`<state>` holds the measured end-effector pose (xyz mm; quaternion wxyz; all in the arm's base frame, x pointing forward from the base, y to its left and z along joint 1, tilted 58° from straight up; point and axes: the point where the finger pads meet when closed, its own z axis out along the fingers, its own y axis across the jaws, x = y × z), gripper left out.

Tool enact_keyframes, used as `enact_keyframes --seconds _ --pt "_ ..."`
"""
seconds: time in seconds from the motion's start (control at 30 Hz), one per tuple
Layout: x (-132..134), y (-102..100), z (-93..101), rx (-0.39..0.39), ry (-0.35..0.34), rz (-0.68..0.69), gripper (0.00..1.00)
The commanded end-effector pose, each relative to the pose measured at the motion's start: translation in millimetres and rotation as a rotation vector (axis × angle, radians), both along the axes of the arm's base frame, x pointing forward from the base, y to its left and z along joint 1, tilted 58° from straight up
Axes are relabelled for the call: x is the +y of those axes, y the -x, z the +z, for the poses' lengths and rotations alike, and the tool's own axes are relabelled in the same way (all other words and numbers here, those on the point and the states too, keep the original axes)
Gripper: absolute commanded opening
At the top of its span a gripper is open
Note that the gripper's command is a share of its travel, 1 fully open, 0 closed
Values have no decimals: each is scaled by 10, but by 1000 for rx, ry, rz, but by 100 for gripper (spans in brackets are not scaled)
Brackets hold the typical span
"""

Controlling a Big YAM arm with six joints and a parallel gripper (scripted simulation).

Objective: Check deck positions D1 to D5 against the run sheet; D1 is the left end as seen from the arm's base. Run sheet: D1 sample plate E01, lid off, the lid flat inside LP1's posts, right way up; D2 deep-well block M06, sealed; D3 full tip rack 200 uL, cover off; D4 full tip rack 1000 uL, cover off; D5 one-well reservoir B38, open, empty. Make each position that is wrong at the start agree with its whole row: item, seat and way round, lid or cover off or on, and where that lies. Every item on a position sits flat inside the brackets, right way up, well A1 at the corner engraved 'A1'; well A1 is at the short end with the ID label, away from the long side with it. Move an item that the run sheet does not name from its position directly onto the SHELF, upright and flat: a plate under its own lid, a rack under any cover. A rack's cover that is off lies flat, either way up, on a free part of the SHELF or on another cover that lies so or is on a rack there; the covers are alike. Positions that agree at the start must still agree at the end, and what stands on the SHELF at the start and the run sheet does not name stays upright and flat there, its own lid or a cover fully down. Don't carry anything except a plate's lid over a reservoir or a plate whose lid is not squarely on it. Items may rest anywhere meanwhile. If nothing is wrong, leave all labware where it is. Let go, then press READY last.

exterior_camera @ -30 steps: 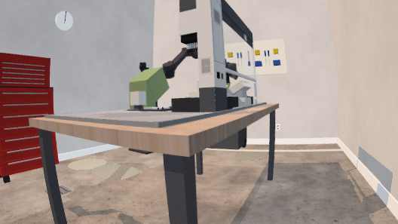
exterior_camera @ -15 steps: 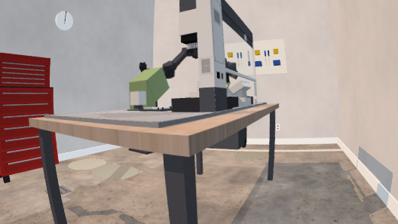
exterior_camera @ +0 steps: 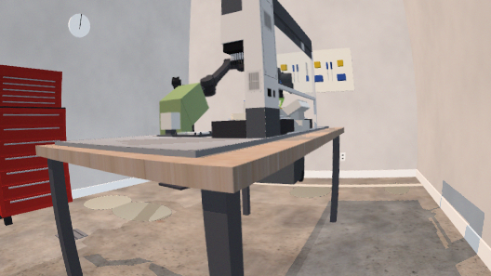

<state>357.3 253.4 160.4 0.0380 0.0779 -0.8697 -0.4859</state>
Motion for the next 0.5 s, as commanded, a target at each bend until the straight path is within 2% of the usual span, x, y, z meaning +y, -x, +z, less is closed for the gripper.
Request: enact_keyframes --seconds 0.0,0.47 --pt "-181 -174 262 -68 -17 -30 0" --pt "-353 -195 370 -69 -16 -30 0"
